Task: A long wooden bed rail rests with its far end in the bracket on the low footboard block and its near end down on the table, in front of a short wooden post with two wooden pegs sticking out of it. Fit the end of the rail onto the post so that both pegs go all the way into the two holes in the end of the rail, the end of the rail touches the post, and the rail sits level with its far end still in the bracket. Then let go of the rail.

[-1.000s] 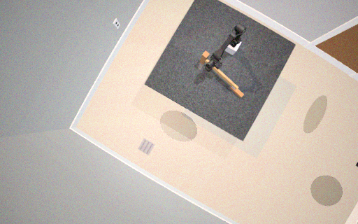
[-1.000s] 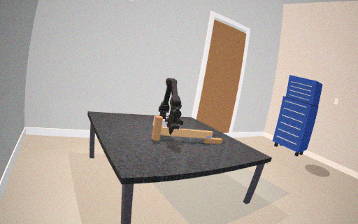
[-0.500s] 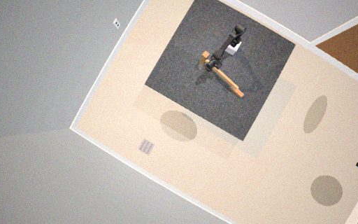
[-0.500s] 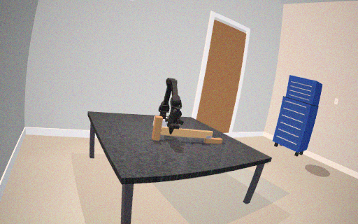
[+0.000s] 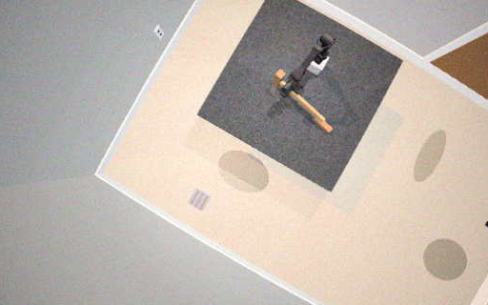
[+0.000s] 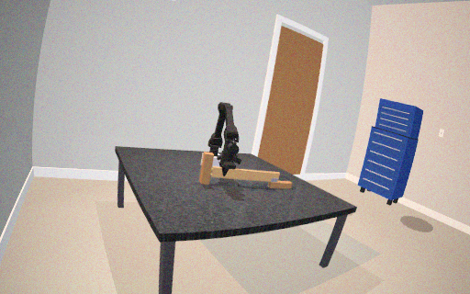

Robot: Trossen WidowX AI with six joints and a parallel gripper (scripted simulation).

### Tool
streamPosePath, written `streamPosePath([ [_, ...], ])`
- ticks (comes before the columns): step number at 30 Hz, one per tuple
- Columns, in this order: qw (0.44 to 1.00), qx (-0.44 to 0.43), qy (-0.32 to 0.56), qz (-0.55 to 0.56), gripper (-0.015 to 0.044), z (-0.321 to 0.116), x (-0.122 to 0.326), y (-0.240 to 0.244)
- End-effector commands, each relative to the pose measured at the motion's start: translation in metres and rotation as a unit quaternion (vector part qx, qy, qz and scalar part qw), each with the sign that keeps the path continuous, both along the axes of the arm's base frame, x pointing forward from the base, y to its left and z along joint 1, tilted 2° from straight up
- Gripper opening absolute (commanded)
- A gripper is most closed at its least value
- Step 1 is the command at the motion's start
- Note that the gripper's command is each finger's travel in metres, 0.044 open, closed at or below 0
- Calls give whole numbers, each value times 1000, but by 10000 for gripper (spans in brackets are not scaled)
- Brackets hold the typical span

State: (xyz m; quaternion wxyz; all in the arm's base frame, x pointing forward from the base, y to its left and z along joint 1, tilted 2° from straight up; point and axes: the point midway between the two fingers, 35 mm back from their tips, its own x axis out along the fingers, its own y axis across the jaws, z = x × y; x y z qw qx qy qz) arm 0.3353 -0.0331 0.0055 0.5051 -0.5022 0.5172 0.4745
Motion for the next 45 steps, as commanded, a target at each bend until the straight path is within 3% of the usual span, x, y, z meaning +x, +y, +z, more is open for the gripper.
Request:
streamPosePath([
  [1, 1000, 0, -2, 0, 0, 0, 1, 1],
  [45, 1000, 0, -2, 0, 0, 1, 1, 3],
])
